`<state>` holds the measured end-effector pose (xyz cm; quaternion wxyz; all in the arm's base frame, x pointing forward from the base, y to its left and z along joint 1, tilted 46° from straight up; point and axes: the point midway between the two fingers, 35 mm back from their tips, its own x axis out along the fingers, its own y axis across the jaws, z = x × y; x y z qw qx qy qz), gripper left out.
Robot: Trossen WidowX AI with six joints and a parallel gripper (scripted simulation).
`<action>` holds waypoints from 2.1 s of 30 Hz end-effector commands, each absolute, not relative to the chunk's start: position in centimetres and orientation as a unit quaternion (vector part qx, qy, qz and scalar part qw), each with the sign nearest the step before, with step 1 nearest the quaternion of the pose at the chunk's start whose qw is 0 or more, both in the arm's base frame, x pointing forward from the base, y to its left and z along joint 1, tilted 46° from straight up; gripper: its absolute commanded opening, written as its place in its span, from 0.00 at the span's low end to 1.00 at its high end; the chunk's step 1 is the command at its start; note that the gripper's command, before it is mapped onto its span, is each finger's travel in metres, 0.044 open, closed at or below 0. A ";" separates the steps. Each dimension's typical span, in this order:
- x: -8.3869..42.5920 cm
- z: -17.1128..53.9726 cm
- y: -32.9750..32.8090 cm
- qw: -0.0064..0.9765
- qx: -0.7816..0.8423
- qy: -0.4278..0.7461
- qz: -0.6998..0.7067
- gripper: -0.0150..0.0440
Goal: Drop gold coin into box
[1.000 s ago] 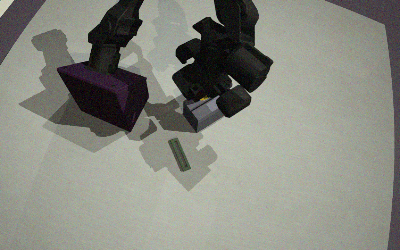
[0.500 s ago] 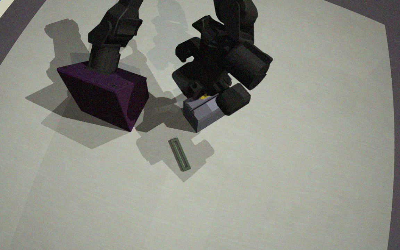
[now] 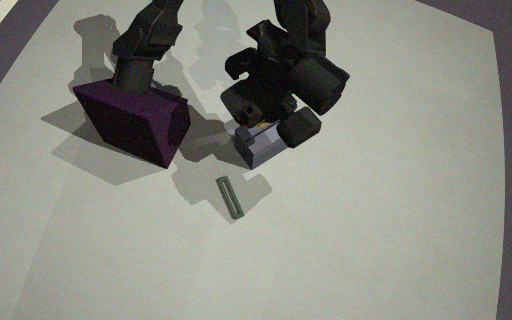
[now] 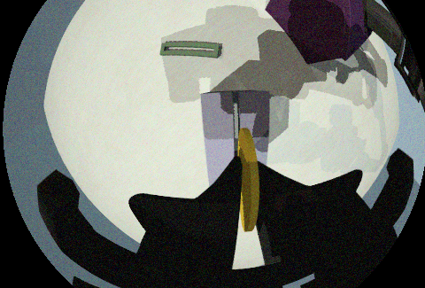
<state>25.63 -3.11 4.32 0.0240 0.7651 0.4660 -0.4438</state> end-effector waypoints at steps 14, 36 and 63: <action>25.5 3.8 -2.5 0.020 0.765 0.464 -0.446 0.25; 25.6 3.2 -2.0 0.020 0.765 0.464 -0.446 0.25; 25.9 3.1 -1.9 0.026 0.766 0.463 -0.444 0.53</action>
